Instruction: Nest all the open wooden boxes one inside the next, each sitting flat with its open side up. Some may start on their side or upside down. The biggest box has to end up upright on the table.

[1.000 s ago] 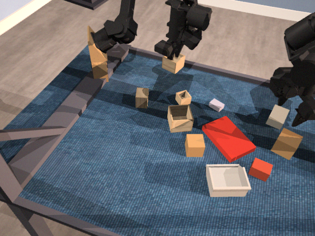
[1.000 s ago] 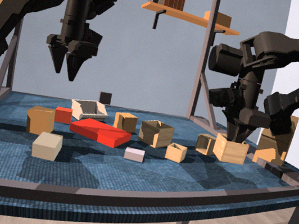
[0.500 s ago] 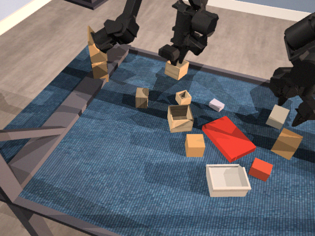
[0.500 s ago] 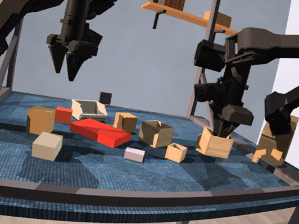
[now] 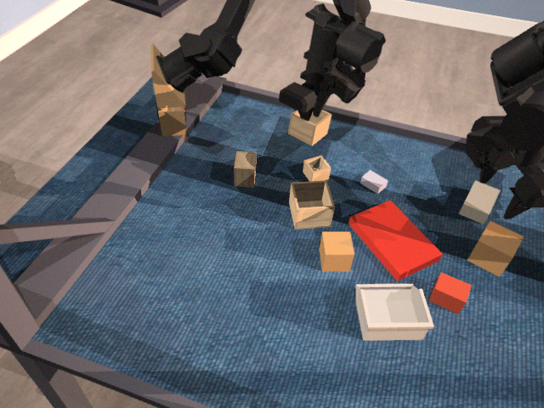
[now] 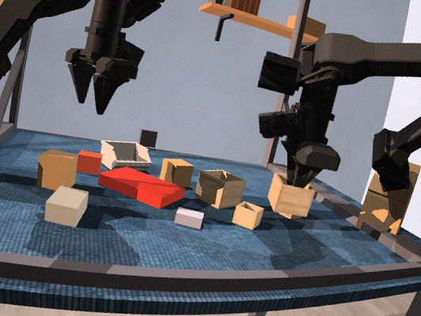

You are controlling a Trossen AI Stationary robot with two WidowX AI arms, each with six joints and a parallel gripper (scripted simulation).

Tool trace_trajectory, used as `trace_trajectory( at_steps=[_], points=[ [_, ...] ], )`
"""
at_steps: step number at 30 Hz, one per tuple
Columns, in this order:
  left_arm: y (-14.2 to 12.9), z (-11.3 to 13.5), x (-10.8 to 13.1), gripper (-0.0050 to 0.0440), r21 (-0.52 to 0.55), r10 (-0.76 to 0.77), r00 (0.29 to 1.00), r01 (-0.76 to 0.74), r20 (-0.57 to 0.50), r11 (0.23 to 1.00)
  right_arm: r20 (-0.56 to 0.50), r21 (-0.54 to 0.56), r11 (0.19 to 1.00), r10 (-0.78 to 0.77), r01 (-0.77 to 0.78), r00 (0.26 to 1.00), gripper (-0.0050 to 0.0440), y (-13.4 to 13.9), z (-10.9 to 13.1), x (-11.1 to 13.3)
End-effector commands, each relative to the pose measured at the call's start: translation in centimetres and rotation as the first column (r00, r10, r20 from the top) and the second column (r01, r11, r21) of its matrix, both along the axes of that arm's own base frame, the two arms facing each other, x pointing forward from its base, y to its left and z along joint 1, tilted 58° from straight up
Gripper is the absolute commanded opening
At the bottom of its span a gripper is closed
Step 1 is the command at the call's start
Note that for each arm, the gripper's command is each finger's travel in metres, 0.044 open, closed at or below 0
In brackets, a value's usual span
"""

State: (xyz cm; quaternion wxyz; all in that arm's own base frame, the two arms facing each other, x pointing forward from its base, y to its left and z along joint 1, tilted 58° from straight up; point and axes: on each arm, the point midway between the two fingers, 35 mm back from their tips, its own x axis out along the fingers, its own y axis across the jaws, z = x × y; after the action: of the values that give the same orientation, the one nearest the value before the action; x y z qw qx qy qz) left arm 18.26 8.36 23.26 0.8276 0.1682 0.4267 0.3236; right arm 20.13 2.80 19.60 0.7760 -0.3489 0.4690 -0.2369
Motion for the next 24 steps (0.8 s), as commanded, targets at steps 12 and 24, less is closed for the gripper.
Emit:
trace_trajectory(
  at_steps=[12,24],
  points=[
    [-2.3,1.3,3.9,0.0265,-0.004,0.032,0.999,-0.032,0.001,0.999,0.002,0.000,1.000,0.001,-0.001,1.000,0.0400,0.0,0.2,0.1],
    [-4.5,1.3,6.6,0.0265,0.006,0.048,0.999,-0.048,0.001,0.999,0.002,0.000,1.000,0.001,-0.001,1.000,0.0400,0.0,0.2,0.1]
  ],
)
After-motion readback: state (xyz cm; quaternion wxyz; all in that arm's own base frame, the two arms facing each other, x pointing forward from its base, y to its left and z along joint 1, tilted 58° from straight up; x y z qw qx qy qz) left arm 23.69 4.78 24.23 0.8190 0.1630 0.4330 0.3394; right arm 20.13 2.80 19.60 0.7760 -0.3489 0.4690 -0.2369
